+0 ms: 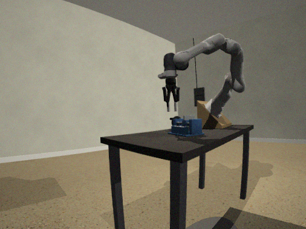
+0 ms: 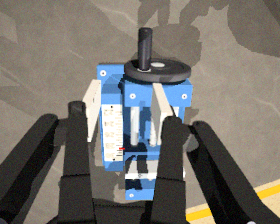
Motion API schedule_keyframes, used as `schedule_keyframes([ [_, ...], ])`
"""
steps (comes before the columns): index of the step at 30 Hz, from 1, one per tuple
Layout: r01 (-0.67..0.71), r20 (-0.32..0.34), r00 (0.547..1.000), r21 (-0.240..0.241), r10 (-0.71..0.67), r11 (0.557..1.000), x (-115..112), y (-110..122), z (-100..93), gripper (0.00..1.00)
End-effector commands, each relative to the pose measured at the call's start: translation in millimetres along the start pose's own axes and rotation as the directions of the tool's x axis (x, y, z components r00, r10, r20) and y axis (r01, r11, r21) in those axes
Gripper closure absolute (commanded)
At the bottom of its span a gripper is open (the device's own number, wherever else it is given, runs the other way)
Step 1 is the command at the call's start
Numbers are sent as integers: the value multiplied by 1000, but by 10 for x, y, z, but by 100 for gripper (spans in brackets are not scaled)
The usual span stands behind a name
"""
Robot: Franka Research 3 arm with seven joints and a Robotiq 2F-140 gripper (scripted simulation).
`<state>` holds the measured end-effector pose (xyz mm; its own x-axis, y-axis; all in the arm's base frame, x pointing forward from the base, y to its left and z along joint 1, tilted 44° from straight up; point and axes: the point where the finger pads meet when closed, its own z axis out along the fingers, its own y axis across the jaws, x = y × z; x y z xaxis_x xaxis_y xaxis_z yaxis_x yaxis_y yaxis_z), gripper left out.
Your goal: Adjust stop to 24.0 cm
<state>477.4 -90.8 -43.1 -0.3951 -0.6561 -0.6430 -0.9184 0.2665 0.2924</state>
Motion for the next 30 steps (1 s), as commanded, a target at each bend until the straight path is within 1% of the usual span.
schedule_keyframes([
  [1,50,-8,999,19,-50,999,386,176,-48,67],
  [3,50,-8,999,19,-50,999,417,198,-48,67],
  [30,50,-8,999,19,-50,999,418,197,-27,67],
])
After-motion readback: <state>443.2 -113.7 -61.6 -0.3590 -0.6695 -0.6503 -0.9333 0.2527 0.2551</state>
